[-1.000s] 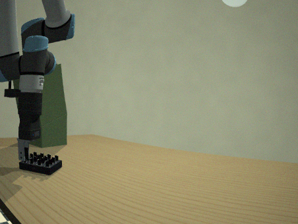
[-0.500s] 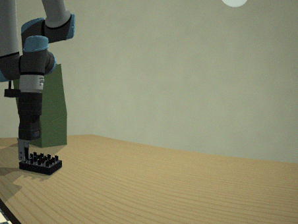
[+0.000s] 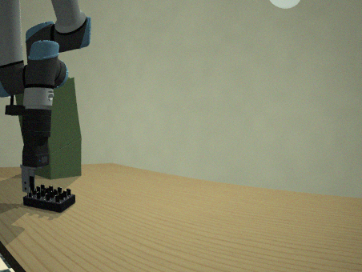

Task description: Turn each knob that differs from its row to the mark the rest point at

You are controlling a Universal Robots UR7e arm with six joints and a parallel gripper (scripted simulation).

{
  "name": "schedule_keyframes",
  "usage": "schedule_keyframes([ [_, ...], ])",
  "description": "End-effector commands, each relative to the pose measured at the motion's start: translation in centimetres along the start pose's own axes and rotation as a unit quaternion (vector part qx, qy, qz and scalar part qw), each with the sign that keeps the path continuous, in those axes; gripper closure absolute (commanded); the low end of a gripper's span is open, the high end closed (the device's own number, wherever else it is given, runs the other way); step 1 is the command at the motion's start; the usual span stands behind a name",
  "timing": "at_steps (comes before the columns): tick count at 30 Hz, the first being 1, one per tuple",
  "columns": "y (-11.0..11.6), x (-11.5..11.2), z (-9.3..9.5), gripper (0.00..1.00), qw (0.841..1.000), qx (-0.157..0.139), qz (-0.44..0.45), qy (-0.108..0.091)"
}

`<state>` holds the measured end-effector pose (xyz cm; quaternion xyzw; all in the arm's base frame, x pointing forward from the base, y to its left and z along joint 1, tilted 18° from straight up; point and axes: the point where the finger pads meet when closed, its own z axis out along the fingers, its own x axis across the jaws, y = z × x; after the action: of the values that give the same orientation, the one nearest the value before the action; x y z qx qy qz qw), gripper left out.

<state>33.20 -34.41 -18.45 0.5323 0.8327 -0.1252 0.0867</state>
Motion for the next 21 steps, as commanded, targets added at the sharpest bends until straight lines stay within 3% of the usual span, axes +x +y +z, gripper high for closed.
schedule_keyframes([
  [1, 0.1, 0.1, -1.7, 0.54, 1.0, 0.0, -0.001, 0.0],
  [6, 0.1, 0.1, -2.9, 0.54, 1.0, 0.0, -0.001, 0.0],
  [21, 0.1, 0.1, -3.2, 0.54, 1.0, 0.0, -0.001, 0.0],
])
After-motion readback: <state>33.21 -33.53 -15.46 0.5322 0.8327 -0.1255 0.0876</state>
